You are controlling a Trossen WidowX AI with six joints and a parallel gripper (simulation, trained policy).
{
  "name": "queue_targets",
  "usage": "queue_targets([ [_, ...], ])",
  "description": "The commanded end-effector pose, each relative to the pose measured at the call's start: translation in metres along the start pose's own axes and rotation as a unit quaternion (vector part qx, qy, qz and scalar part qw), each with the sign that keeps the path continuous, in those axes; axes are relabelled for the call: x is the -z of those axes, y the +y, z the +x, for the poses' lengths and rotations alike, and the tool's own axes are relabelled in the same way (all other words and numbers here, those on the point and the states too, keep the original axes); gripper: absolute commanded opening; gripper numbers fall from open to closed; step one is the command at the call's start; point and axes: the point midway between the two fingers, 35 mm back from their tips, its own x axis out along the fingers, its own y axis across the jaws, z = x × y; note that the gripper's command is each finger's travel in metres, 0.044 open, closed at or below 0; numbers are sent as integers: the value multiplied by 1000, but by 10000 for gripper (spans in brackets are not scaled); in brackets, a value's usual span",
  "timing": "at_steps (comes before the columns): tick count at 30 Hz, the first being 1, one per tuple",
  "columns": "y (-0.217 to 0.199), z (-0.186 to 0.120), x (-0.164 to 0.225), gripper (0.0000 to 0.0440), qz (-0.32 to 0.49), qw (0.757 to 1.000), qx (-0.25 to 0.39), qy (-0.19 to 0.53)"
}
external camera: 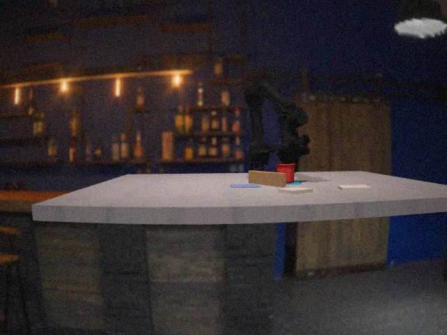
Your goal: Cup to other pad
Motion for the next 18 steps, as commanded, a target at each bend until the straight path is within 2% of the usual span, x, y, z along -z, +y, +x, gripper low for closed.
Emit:
queue_targets([
  [1, 2, -7, 0, 185, -2, 1000, -4, -16],
  [18, 2, -42, -4, 294, 8, 997, 2, -79],
])
